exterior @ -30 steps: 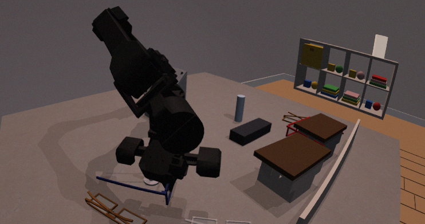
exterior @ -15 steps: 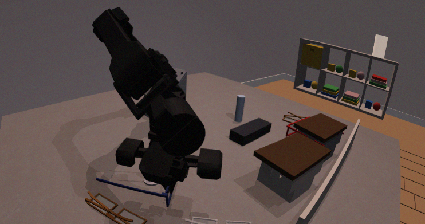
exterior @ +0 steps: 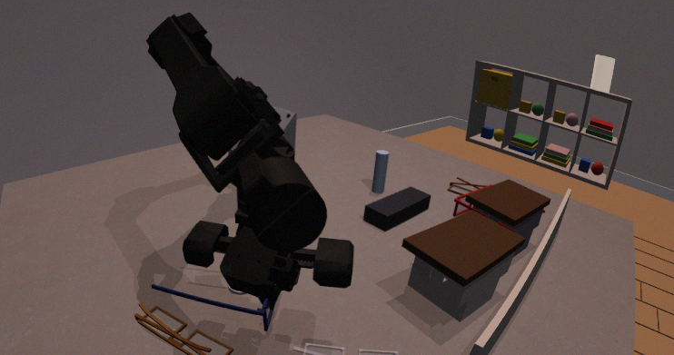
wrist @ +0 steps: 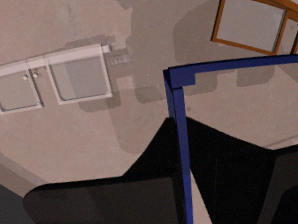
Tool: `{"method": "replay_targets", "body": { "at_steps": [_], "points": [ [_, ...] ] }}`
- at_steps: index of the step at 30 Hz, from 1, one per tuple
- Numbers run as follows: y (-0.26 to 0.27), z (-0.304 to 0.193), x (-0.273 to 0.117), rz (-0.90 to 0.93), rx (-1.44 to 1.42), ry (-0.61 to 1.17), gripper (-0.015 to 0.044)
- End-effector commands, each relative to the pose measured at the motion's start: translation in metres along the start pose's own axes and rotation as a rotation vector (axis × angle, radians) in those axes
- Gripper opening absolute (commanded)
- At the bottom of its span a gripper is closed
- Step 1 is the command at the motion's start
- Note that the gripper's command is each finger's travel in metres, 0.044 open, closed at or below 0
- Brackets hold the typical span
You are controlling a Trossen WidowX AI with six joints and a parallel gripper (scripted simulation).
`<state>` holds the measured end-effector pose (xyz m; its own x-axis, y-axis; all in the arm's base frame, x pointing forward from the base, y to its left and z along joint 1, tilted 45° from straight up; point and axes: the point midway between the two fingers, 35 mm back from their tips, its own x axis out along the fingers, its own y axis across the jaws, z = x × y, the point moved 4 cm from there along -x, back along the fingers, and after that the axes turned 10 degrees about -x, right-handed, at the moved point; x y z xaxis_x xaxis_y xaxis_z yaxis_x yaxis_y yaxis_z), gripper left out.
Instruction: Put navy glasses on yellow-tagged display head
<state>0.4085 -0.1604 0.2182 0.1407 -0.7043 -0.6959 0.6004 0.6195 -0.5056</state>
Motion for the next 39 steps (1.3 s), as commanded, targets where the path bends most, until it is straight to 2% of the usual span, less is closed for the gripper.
{"method": "replay_targets", "body": {
  "at_steps": [1,39],
  "points": [
    [-0.0004,0.0024,-0.0009,-0.001,0.006,-0.002,0.0000],
    [0.0001,0.0081,-0.0009,-0.001,0.006,-0.003,0.0000]
  ]
}}
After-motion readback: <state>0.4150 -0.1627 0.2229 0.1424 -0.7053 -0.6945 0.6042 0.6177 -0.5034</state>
